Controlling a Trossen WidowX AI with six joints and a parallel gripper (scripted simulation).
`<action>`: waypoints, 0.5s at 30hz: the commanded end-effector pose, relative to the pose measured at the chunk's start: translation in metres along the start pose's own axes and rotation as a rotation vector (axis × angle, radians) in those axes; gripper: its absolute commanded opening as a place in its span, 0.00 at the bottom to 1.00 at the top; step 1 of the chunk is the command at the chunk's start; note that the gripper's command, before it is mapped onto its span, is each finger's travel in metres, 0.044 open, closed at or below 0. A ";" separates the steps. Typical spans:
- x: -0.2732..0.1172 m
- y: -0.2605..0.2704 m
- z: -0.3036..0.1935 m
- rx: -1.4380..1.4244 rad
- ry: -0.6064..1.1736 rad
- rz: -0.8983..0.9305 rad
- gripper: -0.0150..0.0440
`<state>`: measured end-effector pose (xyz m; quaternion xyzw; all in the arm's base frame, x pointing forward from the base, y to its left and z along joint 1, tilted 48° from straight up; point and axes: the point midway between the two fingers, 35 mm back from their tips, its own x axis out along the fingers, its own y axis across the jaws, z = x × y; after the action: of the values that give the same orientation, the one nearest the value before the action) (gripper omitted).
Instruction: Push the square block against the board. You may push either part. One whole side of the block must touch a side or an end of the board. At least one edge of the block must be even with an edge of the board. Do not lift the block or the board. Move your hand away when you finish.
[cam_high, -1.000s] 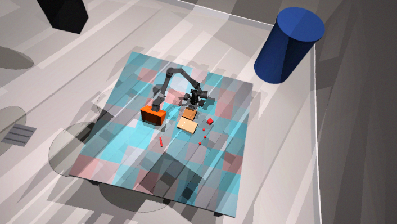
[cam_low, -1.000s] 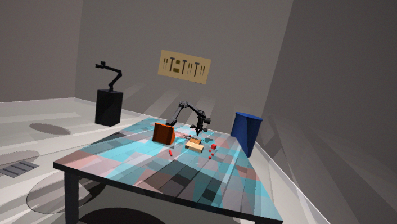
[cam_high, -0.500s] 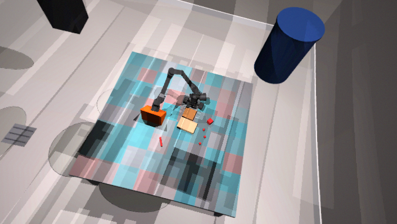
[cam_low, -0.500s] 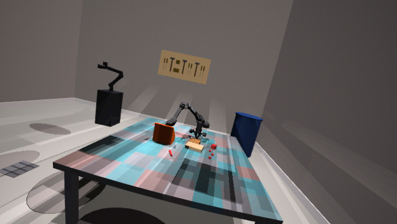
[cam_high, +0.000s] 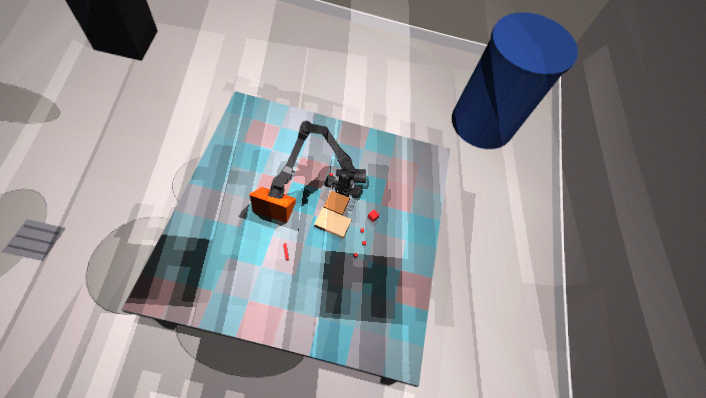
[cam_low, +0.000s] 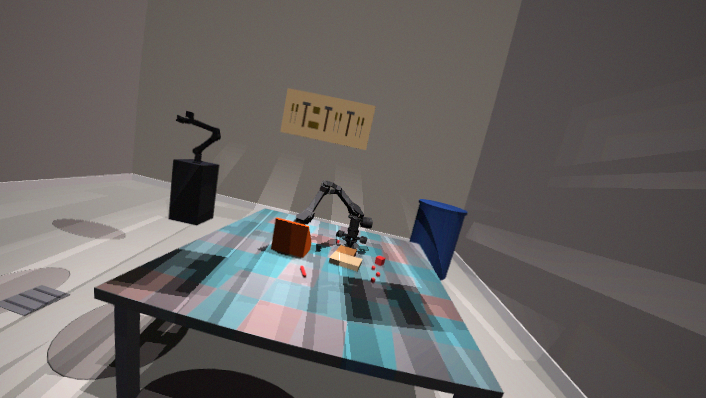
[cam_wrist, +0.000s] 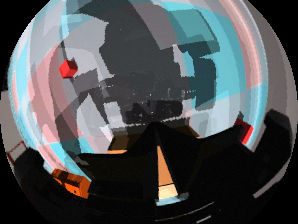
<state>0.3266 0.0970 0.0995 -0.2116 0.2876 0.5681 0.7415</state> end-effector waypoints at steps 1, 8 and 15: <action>0.003 0.001 -0.012 0.012 0.007 0.011 0.25; 0.003 0.001 -0.022 0.012 0.008 0.012 0.25; 0.004 0.000 -0.014 0.011 0.008 0.011 0.25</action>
<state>0.3249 0.0880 0.0896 -0.2115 0.2864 0.5682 0.7419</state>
